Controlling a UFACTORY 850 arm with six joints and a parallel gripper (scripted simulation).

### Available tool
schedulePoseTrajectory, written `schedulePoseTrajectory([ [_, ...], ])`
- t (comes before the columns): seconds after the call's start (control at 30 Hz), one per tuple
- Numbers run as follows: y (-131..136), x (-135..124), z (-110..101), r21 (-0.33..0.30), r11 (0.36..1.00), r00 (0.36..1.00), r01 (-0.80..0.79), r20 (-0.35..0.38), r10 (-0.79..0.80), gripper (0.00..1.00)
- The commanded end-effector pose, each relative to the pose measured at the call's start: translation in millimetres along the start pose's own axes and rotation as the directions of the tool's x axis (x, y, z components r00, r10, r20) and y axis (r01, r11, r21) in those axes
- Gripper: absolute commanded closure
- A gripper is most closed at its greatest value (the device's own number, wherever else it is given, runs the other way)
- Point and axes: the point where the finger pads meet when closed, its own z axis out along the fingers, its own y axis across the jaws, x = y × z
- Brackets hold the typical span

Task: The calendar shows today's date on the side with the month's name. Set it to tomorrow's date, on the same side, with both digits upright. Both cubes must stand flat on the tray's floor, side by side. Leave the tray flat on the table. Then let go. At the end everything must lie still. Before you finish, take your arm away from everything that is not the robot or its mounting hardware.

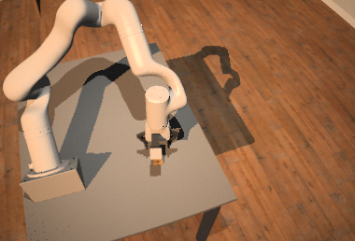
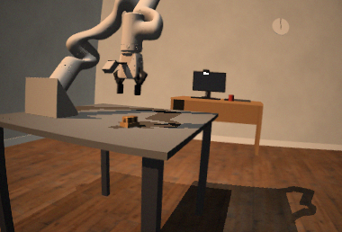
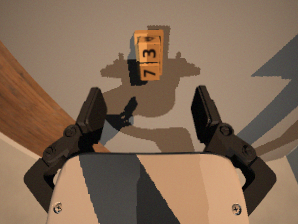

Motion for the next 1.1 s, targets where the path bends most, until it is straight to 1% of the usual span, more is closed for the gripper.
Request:
schedulePoseTrajectory([
  [0.0,0,0,-7,0.001,1.000,1.000,0.000,0.000,0.000,0.00],
  [0.3,0,0,-44,0.001,1.000,1.000,0.000,0.000,0.000,0.00],
  [0.43,0,0,-56,0.001,1.000,1.000,0.000,0.000,0.000,0.00],
  [0.67,0,0,-63,0.001,1.000,1.000,0.000,0.000,0.000,0.00],
  [1.07,0,0,-63,0.001,1.000,1.000,0.000,0.000,0.000,0.00],
])
